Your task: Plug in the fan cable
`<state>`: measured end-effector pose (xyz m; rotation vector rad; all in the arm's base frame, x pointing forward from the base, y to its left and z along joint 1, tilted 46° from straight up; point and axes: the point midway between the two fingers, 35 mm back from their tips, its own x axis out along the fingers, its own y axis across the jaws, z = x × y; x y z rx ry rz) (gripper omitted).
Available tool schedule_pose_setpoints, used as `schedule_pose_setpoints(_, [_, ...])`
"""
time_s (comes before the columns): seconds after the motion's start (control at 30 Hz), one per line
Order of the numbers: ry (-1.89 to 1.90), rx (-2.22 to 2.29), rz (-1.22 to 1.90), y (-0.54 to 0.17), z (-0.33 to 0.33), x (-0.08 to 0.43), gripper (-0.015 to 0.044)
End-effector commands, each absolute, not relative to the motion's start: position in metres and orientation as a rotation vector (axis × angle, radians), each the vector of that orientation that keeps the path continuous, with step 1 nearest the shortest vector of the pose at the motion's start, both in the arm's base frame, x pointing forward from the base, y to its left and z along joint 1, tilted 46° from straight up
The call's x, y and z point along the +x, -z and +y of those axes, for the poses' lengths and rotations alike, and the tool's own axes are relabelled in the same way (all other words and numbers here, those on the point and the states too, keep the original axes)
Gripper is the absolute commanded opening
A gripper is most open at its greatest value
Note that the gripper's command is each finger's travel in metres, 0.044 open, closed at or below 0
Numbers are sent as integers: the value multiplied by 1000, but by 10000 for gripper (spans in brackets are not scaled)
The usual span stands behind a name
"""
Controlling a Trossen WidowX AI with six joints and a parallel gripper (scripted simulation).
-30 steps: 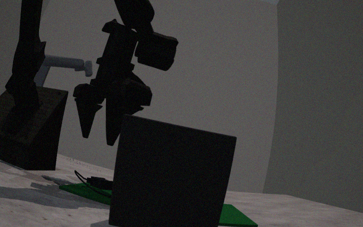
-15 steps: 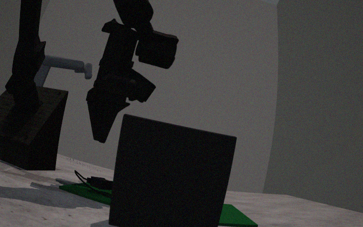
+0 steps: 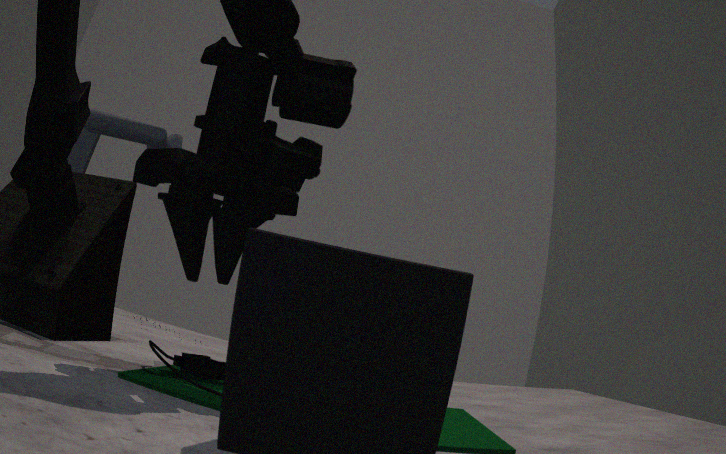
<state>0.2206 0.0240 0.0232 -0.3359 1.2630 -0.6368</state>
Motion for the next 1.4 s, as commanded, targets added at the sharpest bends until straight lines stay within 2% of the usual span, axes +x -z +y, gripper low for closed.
schedule_pose_setpoints(0.0, [1064,448,912,-15,29,213,210])
schedule_pose_setpoints(0.43, [1344,1080,535,-12,34,214,210])
schedule_pose_setpoints(1.03, [1346,1086,531,-12,34,214,210])
schedule_pose_setpoints(1.37, [1347,1084,528,21,1,220,210])
